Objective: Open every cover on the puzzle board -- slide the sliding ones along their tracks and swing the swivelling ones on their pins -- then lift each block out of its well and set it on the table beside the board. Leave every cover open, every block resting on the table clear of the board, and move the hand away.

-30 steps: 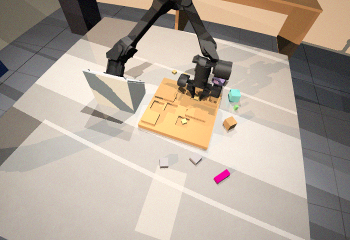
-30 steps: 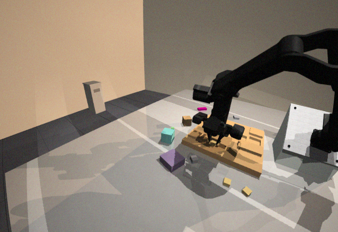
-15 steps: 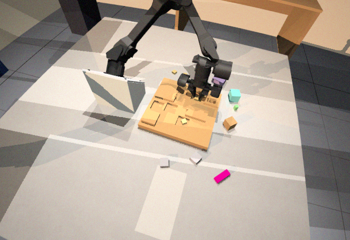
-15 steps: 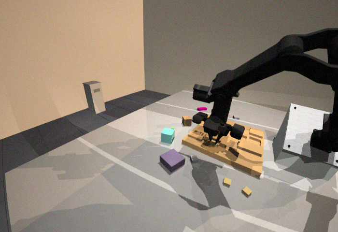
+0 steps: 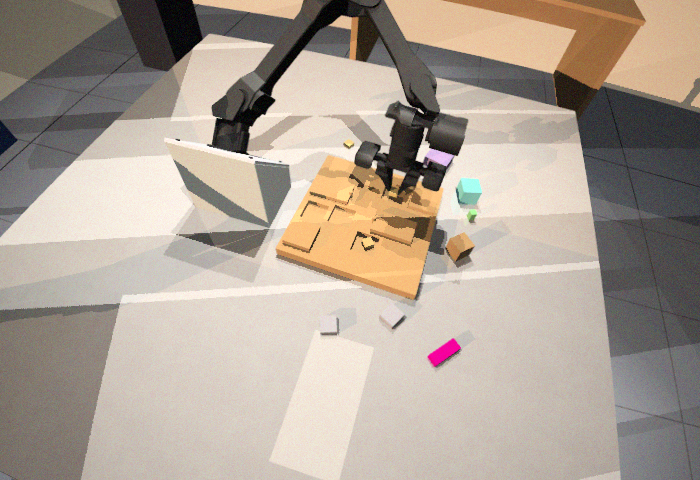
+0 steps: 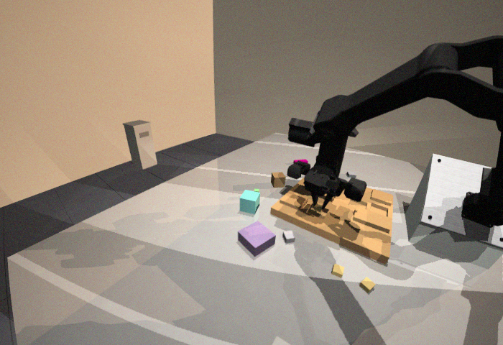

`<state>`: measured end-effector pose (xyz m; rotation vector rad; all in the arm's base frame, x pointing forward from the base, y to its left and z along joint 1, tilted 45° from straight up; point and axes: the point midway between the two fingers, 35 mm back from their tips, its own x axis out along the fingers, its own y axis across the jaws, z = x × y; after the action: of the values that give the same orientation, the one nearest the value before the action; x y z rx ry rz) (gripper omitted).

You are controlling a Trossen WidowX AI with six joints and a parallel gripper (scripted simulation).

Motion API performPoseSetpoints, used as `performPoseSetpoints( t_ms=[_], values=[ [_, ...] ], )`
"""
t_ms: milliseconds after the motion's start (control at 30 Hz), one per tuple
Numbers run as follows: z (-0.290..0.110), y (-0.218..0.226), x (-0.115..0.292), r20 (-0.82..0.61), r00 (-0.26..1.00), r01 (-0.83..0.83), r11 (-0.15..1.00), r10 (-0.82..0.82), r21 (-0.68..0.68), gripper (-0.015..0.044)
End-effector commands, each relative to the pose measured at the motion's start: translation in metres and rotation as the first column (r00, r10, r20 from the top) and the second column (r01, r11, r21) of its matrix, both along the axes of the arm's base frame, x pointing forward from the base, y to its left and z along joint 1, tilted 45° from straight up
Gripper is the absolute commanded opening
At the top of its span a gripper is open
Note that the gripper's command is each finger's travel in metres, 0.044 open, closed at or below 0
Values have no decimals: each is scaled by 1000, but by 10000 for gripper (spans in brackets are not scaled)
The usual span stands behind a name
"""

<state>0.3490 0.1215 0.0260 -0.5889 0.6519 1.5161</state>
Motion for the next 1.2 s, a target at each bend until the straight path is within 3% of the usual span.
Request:
performPoseSetpoints(
  t_ms=[0,1167],
  values=[
    [6,-4,2,7,1000,-3,1000,3,1,80],
    [51,-50,4,3,1000,-2,1000,2,1,80]
  ],
)
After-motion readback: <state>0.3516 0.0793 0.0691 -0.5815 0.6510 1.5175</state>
